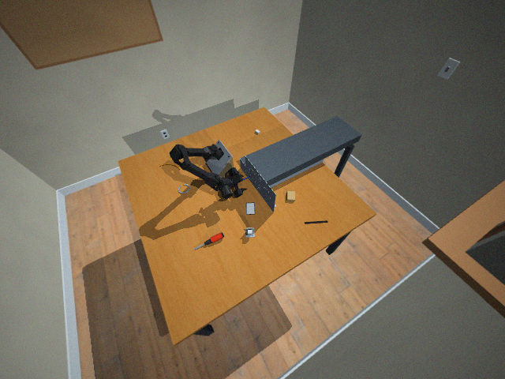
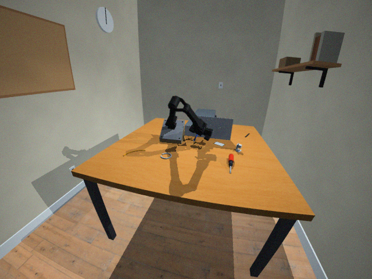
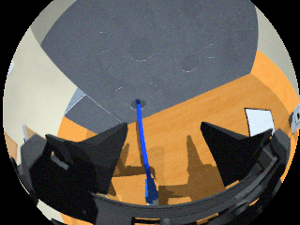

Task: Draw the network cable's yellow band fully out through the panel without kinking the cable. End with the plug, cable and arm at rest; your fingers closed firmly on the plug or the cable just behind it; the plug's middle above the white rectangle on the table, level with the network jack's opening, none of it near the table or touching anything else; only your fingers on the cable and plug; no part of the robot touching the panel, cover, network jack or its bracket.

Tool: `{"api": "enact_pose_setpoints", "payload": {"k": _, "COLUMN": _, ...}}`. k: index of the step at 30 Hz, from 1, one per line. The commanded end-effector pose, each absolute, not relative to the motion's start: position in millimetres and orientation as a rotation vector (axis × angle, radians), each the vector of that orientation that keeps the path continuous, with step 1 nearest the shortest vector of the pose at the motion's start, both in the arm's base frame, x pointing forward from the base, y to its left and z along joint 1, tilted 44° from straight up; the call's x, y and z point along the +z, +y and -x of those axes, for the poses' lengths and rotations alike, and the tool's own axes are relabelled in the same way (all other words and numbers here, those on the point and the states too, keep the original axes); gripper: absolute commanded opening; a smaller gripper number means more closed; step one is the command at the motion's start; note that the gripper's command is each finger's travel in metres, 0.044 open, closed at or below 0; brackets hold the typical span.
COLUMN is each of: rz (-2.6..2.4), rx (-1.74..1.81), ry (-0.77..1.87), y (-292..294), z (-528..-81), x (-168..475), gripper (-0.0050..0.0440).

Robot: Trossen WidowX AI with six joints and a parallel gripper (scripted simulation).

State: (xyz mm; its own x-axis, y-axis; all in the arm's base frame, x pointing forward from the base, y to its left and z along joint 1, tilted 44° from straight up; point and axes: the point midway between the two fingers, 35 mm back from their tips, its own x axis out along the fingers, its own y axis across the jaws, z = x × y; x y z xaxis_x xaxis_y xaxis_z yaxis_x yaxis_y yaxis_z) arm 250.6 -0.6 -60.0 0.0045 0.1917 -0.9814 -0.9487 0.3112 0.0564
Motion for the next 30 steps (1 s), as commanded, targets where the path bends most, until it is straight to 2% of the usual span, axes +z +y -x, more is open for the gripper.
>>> {"api": "enact_pose_setpoints", "payload": {"k": 1, "rz": 0.89, "rx": 1.239, "ry": 1.099, "y": 2.7, "z": -241.2, "x": -70.6, "gripper": 0.044}}
{"api": "enact_pose_setpoints", "payload": {"k": 10, "rz": 0.989, "rx": 1.422, "ry": 0.897, "y": 9.0, "z": -229.0, "x": -80.6, "gripper": 0.044}}
{"api": "enact_pose_setpoints", "payload": {"k": 30, "rz": 0.998, "rx": 1.404, "ry": 0.899, "y": 7.6, "z": -234.4, "x": -37.1, "gripper": 0.044}}
